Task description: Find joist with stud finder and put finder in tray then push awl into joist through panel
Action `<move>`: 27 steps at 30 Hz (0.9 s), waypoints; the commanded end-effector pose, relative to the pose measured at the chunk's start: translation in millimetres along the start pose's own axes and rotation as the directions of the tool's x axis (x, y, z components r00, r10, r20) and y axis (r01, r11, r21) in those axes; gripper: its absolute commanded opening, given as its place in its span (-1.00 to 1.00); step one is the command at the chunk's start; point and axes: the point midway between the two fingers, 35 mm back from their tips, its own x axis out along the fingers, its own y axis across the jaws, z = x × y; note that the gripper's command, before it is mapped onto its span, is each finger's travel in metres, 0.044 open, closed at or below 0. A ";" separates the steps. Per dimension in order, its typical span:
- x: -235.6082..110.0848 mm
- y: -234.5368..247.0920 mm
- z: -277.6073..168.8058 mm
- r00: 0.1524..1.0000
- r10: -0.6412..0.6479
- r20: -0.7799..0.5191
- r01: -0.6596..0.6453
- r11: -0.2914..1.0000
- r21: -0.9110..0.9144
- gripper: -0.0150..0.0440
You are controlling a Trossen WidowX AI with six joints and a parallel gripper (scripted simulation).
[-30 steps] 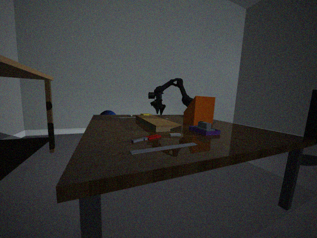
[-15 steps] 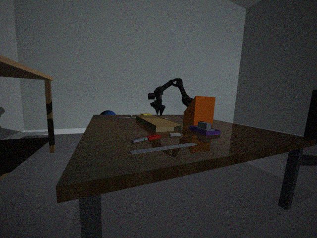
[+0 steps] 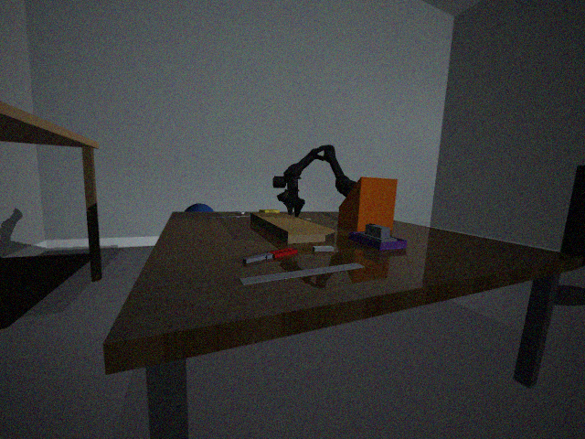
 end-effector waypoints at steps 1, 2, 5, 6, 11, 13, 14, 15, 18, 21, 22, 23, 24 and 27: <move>7.8 1.5 -0.2 1.000 0.005 -0.001 -0.005 1.000 -0.006 1.00; 9.4 1.5 -0.2 1.000 0.004 -0.001 -0.004 1.000 -0.006 1.00; 14.2 1.4 -0.3 1.000 0.004 -0.001 -0.004 1.000 -0.006 1.00; 15.8 1.4 -0.3 1.000 0.003 -0.001 -0.003 1.000 -0.006 1.00; 19.7 1.3 -0.4 1.000 0.003 -0.001 -0.003 1.000 -0.006 1.00; 19.7 1.3 -0.4 1.000 0.003 -0.001 -0.003 1.000 -0.006 0.82; 19.7 1.3 -0.4 1.000 0.003 -0.001 -0.003 1.000 -0.006 0.73; 19.7 1.3 -0.4 1.000 0.003 -0.001 -0.003 1.000 -0.006 0.64; 19.7 1.3 -0.4 1.000 0.003 -0.001 -0.003 1.000 -0.006 0.38; 19.7 1.3 -0.4 1.000 0.003 -0.001 -0.003 1.000 -0.006 0.11; 19.7 1.3 -0.4 1.000 0.003 -0.001 -0.003 1.000 -0.006 0.02; 19.7 1.3 -0.4 1.000 0.003 -0.001 -0.003 1.000 -0.006 -0.07; 19.7 1.3 -0.4 1.000 0.003 -0.001 -0.003 1.000 -0.006 -0.16; 19.7 1.3 -0.4 1.000 0.003 -0.001 -0.003 1.000 -0.006 -0.36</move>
